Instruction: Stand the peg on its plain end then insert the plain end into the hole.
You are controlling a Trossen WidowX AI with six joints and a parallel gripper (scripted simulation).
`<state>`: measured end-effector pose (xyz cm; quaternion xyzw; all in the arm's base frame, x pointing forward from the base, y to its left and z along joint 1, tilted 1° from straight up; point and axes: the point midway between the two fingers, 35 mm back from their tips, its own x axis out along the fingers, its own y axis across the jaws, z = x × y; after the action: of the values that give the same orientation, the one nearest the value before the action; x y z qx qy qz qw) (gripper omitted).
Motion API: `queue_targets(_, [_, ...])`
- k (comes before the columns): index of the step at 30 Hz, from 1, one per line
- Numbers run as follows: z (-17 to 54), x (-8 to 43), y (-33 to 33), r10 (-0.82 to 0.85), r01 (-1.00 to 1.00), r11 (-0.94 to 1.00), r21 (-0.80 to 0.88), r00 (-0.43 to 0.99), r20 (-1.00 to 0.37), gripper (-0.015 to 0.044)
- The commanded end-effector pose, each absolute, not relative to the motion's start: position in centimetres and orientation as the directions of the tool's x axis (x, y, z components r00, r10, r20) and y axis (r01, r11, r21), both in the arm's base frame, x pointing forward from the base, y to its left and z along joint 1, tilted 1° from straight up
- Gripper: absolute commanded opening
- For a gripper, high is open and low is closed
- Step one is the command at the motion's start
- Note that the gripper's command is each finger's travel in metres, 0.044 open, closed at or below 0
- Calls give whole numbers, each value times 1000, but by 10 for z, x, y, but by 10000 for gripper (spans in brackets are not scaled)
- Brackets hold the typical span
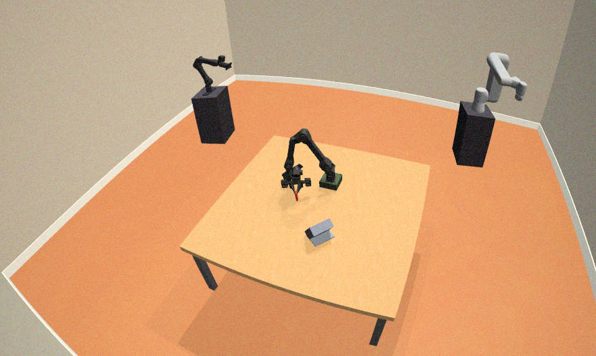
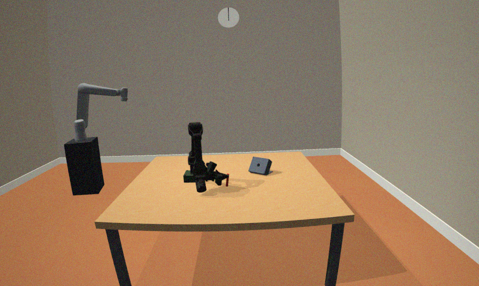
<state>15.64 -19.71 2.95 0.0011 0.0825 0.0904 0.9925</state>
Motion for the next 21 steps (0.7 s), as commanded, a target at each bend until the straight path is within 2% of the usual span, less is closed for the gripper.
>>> queue_targets(1, [28,155,-197,180,-180,984,17,970,-164,49])
queue_targets(17, [28,152,-197,170,-168,986,23,974,-153,49])
queue_targets(18, [29,153,-197,169,-167,986,24,974,-152,56])
queue_targets(21, [29,152,-197,168,-166,986,24,974,-151,130])
